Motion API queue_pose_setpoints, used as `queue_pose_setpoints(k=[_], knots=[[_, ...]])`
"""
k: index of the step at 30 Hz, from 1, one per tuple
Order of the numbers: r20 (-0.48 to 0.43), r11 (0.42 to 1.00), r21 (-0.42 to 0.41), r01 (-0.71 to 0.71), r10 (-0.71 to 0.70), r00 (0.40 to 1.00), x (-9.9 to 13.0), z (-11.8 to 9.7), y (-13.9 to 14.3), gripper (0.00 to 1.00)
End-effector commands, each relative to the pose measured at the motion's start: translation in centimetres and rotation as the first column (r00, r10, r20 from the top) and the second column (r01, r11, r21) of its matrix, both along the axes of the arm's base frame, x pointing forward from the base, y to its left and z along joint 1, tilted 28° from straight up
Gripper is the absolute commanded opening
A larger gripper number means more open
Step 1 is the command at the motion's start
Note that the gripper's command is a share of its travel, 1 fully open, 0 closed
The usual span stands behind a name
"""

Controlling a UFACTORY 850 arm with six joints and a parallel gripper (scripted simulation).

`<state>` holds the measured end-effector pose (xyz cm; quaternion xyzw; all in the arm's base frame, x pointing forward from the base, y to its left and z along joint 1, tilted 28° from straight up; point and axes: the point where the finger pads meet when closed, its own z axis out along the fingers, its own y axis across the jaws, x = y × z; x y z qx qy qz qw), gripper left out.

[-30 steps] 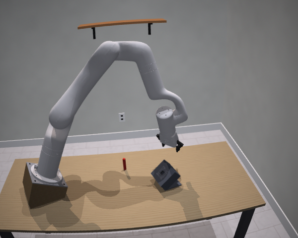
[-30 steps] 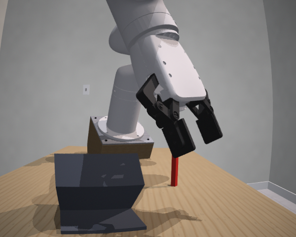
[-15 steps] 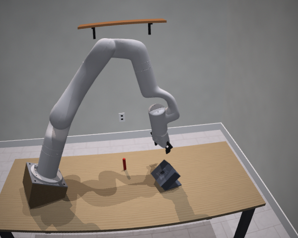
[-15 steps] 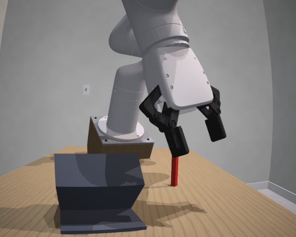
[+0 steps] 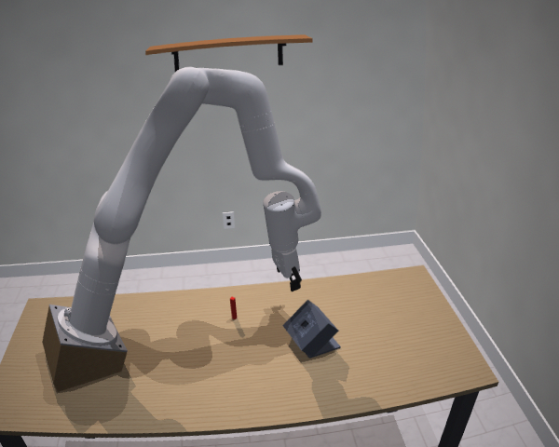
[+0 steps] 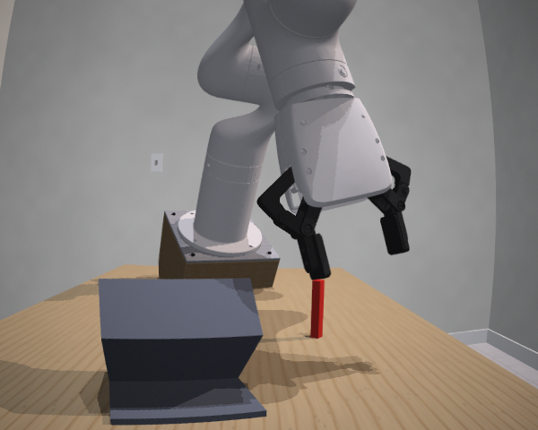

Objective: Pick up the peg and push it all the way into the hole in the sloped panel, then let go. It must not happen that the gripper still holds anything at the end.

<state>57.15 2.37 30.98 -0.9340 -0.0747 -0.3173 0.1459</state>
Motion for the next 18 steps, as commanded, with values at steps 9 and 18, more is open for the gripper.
queue_pose_setpoints(k=[9,18], knots=[[-0.126,0.975,0.071,0.208,-0.198,0.972,-3.8,-2.0,1.3,1.0],[-0.196,0.938,0.097,0.333,-0.31,0.93,-6.1,-3.2,1.9,1.0]])
